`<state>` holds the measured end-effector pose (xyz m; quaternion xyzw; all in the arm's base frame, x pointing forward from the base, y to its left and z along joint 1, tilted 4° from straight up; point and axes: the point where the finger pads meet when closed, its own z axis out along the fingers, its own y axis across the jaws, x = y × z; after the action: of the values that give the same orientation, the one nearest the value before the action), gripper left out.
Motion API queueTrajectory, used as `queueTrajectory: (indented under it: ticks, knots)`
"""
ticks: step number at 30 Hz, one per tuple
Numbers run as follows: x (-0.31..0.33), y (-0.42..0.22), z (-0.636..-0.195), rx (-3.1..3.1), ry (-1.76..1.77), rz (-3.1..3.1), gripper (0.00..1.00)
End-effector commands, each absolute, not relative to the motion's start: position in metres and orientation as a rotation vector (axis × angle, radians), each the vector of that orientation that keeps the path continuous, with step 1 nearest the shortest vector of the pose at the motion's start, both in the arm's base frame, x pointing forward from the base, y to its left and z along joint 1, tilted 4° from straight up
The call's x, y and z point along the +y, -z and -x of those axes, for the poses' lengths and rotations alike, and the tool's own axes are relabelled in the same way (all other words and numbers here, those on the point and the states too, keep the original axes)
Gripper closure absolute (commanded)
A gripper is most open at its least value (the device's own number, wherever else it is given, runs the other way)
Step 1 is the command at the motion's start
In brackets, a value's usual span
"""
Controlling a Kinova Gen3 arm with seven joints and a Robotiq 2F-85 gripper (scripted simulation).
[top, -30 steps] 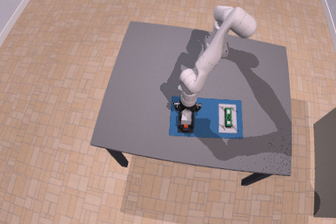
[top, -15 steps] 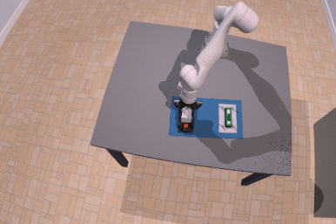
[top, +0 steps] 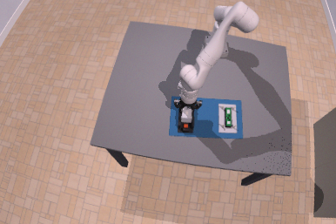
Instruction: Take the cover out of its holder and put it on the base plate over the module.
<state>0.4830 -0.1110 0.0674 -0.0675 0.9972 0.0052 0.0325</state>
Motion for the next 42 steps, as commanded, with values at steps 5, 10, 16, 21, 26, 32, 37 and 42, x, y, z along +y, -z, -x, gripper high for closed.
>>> queueTrajectory:
  ticks: [5, 10, 16, 21, 26, 32, 37, 42]
  knots:
    - [-0.111, -0.068, -0.483, 3.068, -0.016, 0.208, 1.00]
    - [-0.111, -0.068, -0.483, 3.068, -0.016, 0.208, 1.00]
    - [-0.111, -0.068, -0.483, 3.068, -0.016, 0.208, 1.00]
    - [-0.111, -0.068, -0.483, 3.068, -0.016, 0.208, 1.00]
    - [-0.111, -0.068, -0.483, 3.068, -0.016, 0.208, 1.00]
    - [-0.111, -0.068, -0.483, 3.068, -0.016, 0.208, 1.00]
    - [-0.111, -0.068, -0.483, 3.068, -0.016, 0.208, 1.00]
    - [-0.111, -0.080, -0.483, 3.068, -0.016, 0.208, 1.00]
